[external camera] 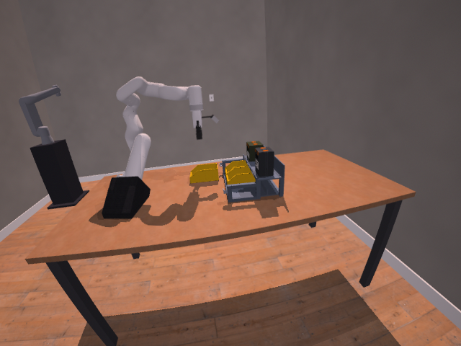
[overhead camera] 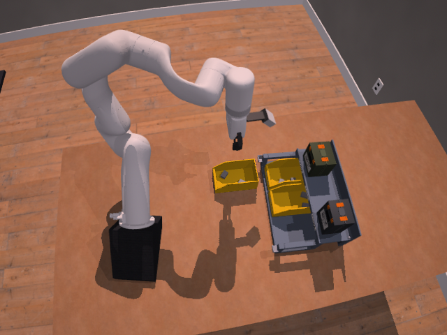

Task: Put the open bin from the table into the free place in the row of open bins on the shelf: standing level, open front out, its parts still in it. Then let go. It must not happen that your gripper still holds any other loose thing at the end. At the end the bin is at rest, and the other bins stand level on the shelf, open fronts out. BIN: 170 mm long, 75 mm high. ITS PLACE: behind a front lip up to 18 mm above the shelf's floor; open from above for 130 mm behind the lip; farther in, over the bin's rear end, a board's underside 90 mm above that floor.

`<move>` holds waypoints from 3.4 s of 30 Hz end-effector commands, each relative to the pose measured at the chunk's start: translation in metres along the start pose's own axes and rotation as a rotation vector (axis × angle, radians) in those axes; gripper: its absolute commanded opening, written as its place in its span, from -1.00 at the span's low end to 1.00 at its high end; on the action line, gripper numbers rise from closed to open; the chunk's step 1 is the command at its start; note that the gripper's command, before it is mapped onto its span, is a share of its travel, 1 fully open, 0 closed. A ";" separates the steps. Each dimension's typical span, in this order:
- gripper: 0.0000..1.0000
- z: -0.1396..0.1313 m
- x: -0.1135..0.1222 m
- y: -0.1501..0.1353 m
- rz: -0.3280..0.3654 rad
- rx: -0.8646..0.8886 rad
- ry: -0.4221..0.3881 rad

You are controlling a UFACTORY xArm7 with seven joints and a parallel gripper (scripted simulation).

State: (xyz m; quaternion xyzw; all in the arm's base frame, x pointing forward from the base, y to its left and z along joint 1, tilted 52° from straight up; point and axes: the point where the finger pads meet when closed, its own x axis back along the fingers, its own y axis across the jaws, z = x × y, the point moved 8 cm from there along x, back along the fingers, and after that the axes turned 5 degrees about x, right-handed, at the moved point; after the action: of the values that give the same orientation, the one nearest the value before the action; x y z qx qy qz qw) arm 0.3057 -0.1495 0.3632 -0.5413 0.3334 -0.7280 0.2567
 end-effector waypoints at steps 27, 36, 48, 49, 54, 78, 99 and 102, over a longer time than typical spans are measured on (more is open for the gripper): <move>1.00 0.001 -0.098 0.000 0.000 0.000 0.004; 1.00 0.001 -0.095 0.000 -0.001 0.000 0.004; 1.00 0.001 -0.088 0.000 0.000 0.000 0.004; 1.00 0.001 -0.088 0.000 0.000 0.000 0.004; 1.00 0.001 -0.086 0.000 0.000 0.000 0.004; 1.00 0.001 -0.080 0.000 0.000 0.000 0.004; 1.00 0.001 -0.079 0.000 0.000 0.000 0.004; 1.00 0.001 -0.079 0.000 0.000 0.000 0.004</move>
State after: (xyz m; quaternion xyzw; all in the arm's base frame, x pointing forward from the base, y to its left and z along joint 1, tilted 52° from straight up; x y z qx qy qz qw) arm 0.3284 -0.0904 0.3137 -0.5413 0.3334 -0.7280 0.2567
